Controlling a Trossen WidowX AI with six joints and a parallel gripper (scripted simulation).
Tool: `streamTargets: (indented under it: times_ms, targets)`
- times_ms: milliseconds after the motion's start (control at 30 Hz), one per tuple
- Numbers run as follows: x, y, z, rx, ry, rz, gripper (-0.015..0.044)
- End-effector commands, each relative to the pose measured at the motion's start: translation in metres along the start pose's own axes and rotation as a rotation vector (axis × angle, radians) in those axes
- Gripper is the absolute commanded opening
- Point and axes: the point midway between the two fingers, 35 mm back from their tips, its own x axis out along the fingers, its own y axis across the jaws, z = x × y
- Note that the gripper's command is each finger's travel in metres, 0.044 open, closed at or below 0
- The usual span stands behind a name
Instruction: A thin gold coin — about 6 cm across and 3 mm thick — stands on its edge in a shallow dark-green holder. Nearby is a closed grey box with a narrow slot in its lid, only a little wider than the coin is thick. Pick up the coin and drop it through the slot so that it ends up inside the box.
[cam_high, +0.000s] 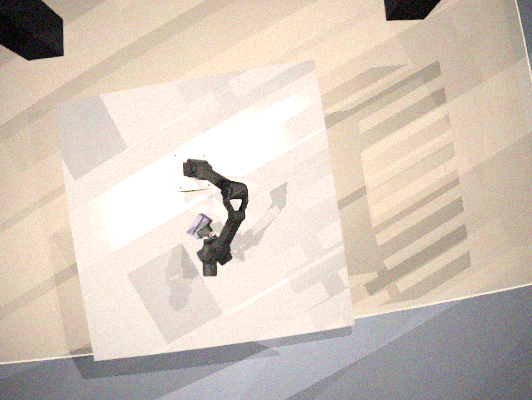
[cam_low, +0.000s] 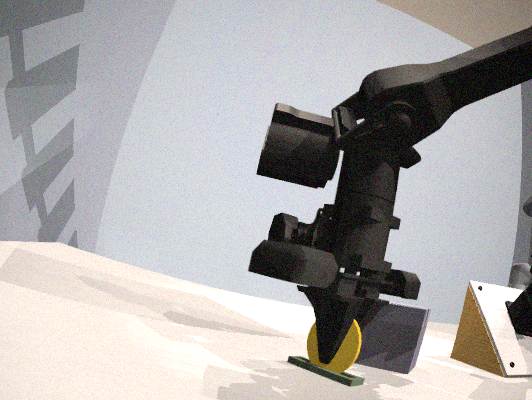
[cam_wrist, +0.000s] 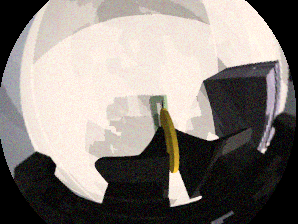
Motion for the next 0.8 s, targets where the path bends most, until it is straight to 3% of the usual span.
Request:
streamTargets:
  times_ms: [0, 767]
  targets:
    - [-0.002, -0.002, -0.001, 0.003, -0.018, -0.006, 0.0]
    - [-0.055, 0.001, 0.002, 0.004, -0.014, -0.008, 0.0]
